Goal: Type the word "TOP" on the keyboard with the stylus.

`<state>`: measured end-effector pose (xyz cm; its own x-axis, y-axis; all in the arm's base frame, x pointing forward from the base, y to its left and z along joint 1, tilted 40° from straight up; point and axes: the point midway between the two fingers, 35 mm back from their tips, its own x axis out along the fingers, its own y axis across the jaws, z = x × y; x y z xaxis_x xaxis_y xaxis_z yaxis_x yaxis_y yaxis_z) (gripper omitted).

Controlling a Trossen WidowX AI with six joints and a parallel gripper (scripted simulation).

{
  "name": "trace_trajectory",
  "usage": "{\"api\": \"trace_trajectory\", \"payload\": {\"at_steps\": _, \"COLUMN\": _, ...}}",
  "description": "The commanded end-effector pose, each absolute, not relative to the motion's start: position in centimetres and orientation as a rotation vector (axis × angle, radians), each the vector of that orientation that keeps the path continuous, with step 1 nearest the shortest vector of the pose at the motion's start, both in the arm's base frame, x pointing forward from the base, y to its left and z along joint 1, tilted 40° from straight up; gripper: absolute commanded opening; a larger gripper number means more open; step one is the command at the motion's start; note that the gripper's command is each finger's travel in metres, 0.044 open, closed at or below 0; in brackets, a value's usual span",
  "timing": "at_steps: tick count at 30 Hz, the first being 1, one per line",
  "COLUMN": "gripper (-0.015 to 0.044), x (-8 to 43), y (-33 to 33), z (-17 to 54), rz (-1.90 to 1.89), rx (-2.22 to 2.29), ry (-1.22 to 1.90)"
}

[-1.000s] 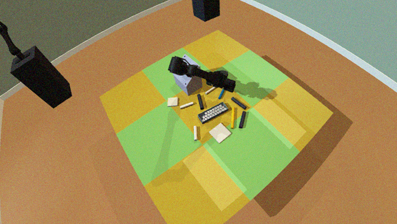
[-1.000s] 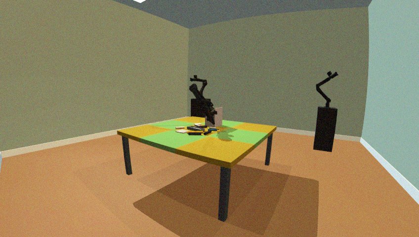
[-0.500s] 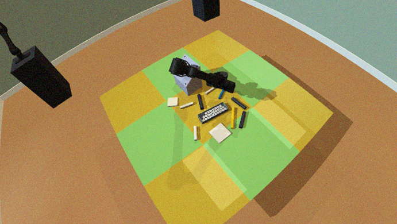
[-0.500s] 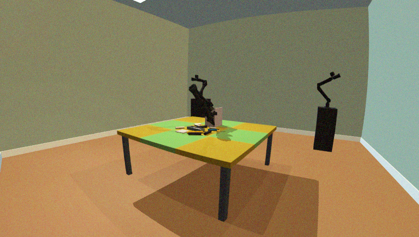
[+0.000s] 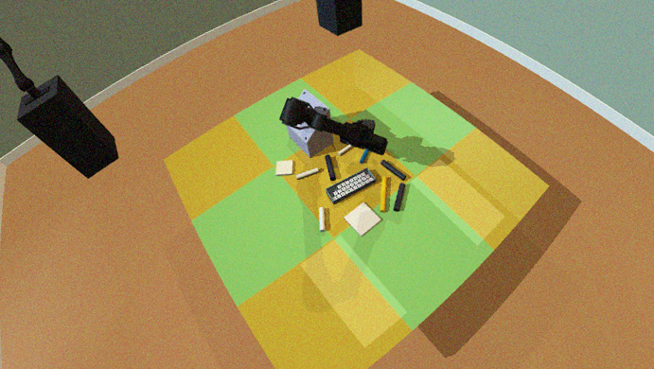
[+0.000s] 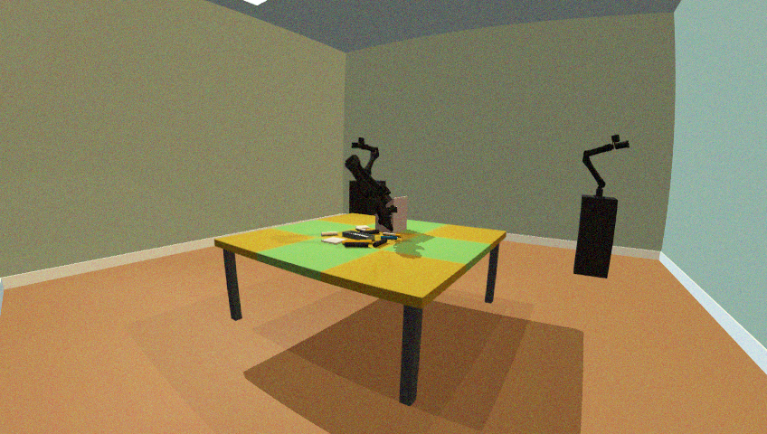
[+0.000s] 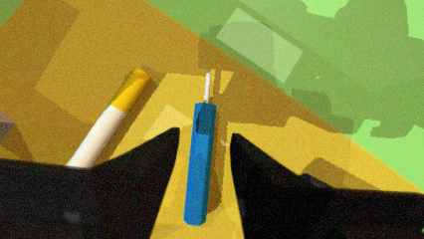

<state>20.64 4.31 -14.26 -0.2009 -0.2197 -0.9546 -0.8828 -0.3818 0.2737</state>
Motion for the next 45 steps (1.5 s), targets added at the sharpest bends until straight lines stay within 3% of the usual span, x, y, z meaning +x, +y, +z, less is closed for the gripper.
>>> {"api": "trace_trajectory", "payload": {"at_steps": 1, "gripper": 0.0150, "x": 20.6, "y": 4.0, "z": -14.5, "rz": 1.630, "rx": -1.536, "ry": 1.307}}
{"api": "trace_trajectory", "payload": {"at_steps": 45, "gripper": 0.0150, "x": 20.7, "y": 2.3, "z": -16.6, "rz": 1.629, "rx": -1.537, "ry": 1.309}}
